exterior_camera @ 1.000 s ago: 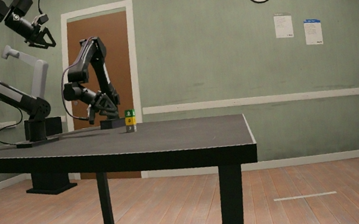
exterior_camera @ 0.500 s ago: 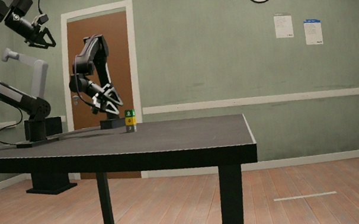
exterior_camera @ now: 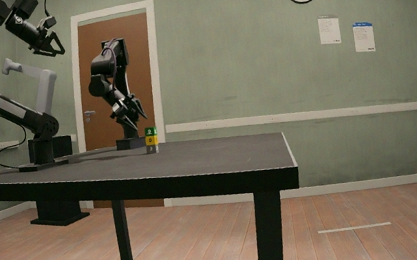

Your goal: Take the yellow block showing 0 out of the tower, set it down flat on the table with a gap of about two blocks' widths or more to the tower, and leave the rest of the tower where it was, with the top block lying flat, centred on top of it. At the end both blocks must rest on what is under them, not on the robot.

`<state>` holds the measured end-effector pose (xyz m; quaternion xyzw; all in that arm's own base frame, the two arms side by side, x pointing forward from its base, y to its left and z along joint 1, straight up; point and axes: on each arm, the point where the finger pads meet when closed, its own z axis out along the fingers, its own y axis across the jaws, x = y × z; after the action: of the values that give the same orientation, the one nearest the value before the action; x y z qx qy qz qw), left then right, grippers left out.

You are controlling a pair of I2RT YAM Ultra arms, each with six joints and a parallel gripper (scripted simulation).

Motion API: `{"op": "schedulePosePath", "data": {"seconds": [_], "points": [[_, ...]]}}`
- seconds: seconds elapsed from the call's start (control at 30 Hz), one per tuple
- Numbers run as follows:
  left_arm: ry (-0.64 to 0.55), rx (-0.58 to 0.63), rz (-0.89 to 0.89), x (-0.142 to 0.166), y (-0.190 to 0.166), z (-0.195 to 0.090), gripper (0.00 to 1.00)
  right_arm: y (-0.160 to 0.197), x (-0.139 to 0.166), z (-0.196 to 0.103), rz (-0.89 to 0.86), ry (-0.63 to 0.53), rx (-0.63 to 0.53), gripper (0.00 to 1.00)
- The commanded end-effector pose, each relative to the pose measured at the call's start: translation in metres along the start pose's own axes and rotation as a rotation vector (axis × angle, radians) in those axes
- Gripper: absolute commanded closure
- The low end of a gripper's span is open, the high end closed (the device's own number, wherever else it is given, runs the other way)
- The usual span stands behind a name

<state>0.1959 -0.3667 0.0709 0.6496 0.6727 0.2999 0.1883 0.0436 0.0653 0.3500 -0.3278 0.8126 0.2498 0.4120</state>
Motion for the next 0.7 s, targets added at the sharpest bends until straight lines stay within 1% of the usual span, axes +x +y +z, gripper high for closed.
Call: {"op": "schedulePosePath", "data": {"seconds": [0.0,0.33,0.4,0.5,0.67], "points": [[-0.004,0.058,-0.252,0.001,0.019,-0.015,0.45,-0.001,0.005,0.002,0.001,0.004,-0.004,0.00],[0.033,0.189,-0.631,0.003,0.025,-0.020,0.45,-0.001,0.005,0.002,0.001,0.004,-0.004,0.00],[0.033,0.189,-0.631,0.003,0.025,-0.020,0.45,-0.001,0.005,0.002,0.001,0.004,-0.004,0.00],[0.059,0.247,-0.781,0.003,0.025,-0.023,0.45,-0.001,0.005,0.002,0.001,0.004,-0.004,0.00],[0.091,0.323,-0.968,0.001,0.028,-0.027,0.45,-0.001,0.005,0.002,0.001,0.004,-0.004,0.00]]}}
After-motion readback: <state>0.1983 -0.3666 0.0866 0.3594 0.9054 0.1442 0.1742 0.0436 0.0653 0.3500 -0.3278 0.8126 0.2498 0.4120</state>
